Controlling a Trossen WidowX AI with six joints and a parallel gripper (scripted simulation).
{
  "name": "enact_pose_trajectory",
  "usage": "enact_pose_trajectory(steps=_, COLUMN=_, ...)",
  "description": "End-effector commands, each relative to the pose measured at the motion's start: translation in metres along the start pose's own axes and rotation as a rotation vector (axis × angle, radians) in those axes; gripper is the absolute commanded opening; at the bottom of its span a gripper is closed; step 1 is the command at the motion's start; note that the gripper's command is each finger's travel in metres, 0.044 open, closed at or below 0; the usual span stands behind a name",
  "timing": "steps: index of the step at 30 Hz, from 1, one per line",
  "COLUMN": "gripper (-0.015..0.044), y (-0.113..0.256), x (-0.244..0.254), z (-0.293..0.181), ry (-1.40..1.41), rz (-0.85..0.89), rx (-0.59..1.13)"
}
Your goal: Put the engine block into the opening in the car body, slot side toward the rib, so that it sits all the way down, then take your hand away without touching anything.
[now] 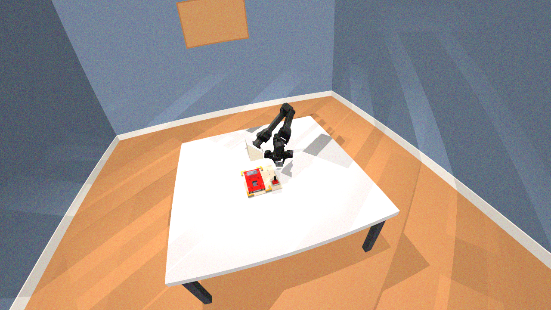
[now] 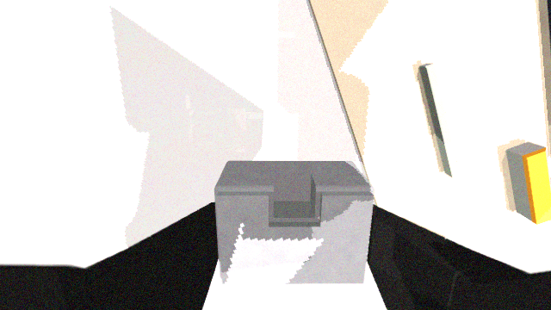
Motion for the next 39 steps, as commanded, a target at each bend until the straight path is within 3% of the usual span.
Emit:
enact_pose_trajectory(steps=1, gripper=0.0000, y=0.013, x=0.000, z=0.001, ry=0.003, rz=-0.004, rx=-0.004)
enact_pose_trajectory(steps=23, gripper=0.0000, y=0.080, x=0.003, z=-0.010, ry=0.003, rz=0.007, rx=0.002)
enact_pose_trajectory(steps=29, gripper=0.0000, y=0.064, x=0.003, z=-0.009, ry=0.004, rz=0.008, rx=0.001)
enact_pose_trajectory(steps=39, gripper=0.0000, y=0.066, x=0.003, z=-0.015, ry=0.003, rz=0.001, rx=-0.052)
Point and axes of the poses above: the point midway between the two fingers, 35 mm back from their tips, its own y axis back along the fingers, its own x axis across the jaws, z = x × y, the point moved 8 cm from there along y, back along the fingers, and after that the axes turned 6 degrees about y, right-handed, at the moved point
